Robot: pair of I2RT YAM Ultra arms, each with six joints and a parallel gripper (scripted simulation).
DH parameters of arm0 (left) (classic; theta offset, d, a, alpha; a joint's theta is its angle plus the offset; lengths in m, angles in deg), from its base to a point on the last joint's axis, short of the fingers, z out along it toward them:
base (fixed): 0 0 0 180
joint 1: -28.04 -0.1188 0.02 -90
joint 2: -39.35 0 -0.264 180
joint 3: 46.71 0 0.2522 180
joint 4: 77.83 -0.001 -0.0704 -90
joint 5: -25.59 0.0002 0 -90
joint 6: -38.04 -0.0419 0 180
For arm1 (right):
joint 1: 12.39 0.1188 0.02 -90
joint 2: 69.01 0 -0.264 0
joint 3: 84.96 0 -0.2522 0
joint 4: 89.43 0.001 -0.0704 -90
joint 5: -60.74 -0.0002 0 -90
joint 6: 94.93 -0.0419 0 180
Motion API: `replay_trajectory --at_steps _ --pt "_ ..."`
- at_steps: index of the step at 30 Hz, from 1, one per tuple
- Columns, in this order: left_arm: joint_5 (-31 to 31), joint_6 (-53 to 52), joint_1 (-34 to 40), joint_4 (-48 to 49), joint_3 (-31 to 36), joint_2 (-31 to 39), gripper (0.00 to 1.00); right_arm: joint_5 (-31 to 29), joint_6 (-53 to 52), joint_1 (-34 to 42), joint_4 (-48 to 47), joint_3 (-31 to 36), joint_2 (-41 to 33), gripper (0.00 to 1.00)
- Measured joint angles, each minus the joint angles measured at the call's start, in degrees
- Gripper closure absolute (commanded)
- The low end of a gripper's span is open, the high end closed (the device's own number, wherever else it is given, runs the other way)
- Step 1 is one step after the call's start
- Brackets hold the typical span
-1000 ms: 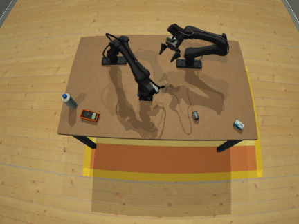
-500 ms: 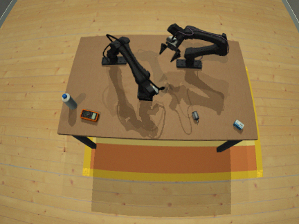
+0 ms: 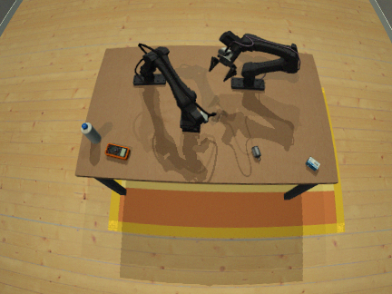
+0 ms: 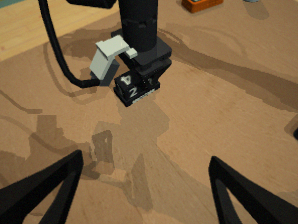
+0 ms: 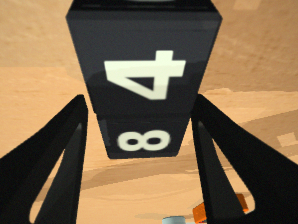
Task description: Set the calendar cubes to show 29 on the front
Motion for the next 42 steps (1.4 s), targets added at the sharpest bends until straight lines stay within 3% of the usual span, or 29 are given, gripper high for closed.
replay_trajectory --at_steps 8,16,21,24,27,35,42 --pt "0.0 0.0 0.0 0.0 0.0 0.0 0.0 0.0 0.0 0.1 2.4 -1.7 -0.3 0.36" --pt "0.0 0.0 0.0 0.0 0.0 0.0 0.0 0.0 0.0 0.1 10.4 -11.3 -1.3 0.36" --pt "0.0 0.0 0.0 0.0 0.0 0.0 0.0 0.0 0.0 0.1 13.4 -13.2 -1.4 0.36" --pt "0.0 0.0 0.0 0.0 0.0 0.0 0.0 0.0 -0.1 0.1 14.3 -13.2 -1.4 0.02" --pt "0.0 0.0 0.0 0.0 0.0 0.0 0.0 0.6 -1.1 0.1 13.9 -13.2 -1.4 0.0" --pt "0.0 0.0 0.0 0.0 0.0 0.0 0.0 4.9 -7.6 -1.4 5.4 -5.5 -6.4 0.0" --pt "0.0 0.0 0.0 0.0 0.0 0.0 0.0 8.2 -15.3 -2.8 -6.0 7.0 -15.7 0.0"
